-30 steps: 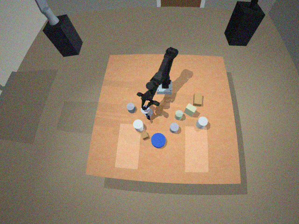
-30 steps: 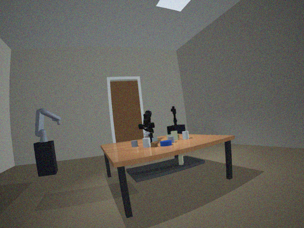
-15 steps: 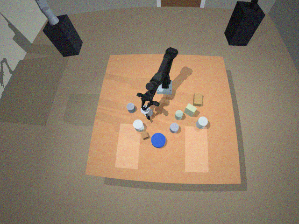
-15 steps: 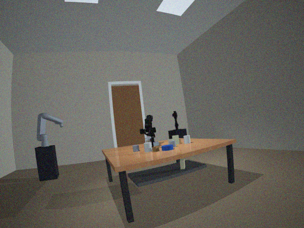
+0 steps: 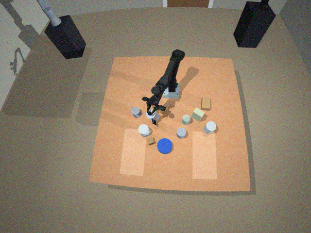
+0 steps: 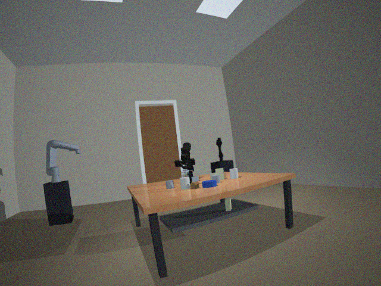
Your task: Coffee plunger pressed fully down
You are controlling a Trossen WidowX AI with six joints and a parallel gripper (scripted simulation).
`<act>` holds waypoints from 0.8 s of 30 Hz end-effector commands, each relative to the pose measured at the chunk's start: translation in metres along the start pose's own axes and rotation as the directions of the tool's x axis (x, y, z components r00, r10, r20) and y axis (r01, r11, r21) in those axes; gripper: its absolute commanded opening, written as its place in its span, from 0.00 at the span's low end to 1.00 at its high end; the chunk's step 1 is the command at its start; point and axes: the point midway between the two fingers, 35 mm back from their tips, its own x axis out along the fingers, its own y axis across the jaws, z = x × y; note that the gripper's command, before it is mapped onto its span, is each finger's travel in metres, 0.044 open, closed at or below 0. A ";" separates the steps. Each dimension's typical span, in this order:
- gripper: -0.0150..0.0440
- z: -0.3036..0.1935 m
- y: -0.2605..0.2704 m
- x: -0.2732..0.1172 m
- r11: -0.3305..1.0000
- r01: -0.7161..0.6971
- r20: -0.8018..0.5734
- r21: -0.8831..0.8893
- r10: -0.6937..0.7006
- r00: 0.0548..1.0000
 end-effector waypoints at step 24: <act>0.95 0.000 0.000 0.001 1.000 0.000 -0.001 0.000 0.000 1.000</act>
